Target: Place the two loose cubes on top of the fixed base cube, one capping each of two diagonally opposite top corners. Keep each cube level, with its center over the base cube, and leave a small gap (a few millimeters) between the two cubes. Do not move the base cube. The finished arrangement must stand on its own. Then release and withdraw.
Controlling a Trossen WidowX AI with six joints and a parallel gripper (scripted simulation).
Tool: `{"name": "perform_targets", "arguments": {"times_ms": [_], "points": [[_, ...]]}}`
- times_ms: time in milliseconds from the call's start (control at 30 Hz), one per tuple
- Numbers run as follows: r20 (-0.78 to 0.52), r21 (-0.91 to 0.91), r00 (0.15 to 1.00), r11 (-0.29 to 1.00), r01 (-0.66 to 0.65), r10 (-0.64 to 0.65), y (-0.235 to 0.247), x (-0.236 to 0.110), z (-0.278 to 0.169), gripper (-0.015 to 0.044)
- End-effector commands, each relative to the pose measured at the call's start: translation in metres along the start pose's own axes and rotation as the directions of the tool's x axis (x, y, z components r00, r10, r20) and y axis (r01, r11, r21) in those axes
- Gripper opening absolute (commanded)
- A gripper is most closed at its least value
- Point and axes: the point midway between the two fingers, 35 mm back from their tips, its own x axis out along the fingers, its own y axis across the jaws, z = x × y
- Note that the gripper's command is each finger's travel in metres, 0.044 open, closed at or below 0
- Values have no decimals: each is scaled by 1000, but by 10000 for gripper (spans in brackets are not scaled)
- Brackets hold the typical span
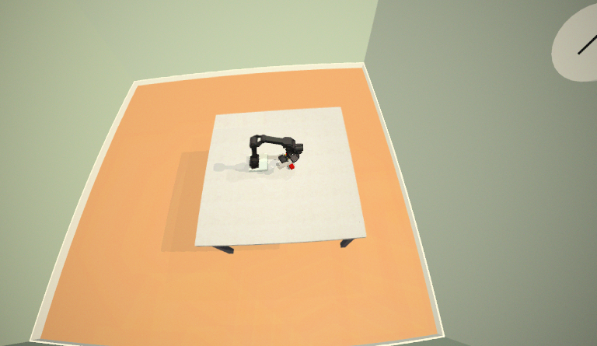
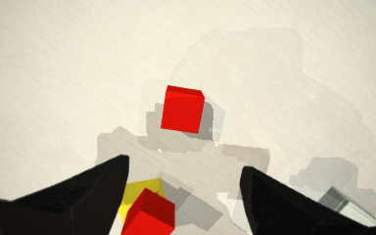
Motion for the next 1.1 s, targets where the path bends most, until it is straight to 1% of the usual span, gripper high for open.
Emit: {"name": "perform_targets", "arguments": {"times_ms": [0, 167, 367, 467, 667, 833, 1067], "points": [[0, 45, 1000, 999, 0, 0, 0, -1, 2, 265], [0, 42, 1000, 999, 0, 0, 1, 5, 2, 265], [0, 34, 1000, 999, -1, 1, 1, 46, 2, 265], [0, 40, 1000, 999, 0, 0, 0, 58, 2, 265], [0, 45, 1000, 999, 0, 0, 0, 62, 2, 265], [0, 45, 1000, 999, 0, 0, 0, 76, 2, 265], [0, 45, 1000, 999, 0, 0, 0, 79, 2, 265]]}}
